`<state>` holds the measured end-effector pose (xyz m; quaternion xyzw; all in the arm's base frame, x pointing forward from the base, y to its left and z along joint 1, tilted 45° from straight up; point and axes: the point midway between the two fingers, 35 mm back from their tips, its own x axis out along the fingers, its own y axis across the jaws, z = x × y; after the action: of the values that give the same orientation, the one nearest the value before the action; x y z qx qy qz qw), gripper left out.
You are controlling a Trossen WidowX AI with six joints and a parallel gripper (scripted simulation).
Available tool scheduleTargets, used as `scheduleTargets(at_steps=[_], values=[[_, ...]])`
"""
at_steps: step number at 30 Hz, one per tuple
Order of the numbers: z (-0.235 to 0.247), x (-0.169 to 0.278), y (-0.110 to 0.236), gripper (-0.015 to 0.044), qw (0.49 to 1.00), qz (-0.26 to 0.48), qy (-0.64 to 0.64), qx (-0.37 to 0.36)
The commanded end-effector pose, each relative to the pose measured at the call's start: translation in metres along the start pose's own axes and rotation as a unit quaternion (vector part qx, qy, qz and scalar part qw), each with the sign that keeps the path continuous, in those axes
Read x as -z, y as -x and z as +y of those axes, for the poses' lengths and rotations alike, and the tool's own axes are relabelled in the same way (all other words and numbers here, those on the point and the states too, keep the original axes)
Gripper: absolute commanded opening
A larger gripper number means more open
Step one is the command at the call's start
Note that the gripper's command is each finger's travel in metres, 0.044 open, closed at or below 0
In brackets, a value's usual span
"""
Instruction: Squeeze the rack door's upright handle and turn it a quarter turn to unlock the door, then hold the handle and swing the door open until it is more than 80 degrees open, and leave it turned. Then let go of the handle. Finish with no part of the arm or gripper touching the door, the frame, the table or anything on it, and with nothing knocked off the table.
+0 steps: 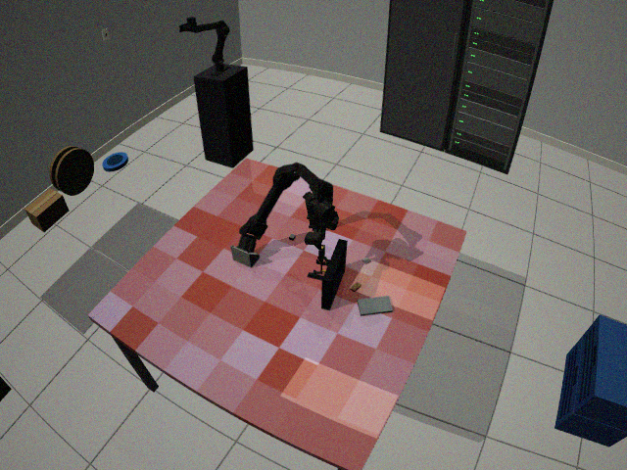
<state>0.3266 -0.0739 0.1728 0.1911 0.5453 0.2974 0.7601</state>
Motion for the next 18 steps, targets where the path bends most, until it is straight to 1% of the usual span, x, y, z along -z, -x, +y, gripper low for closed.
scheduleTargets(at_steps=[1,6,18], values=[[-0.001,-0.001,0.003,0.0287,0.999,0.002,-0.012,-0.03],[-0.001,-0.001,0.002,0.0287,0.999,0.003,-0.013,-0.031],[0.001,0.0,-0.017,0.0287,0.999,0.029,-0.021,-0.036]])
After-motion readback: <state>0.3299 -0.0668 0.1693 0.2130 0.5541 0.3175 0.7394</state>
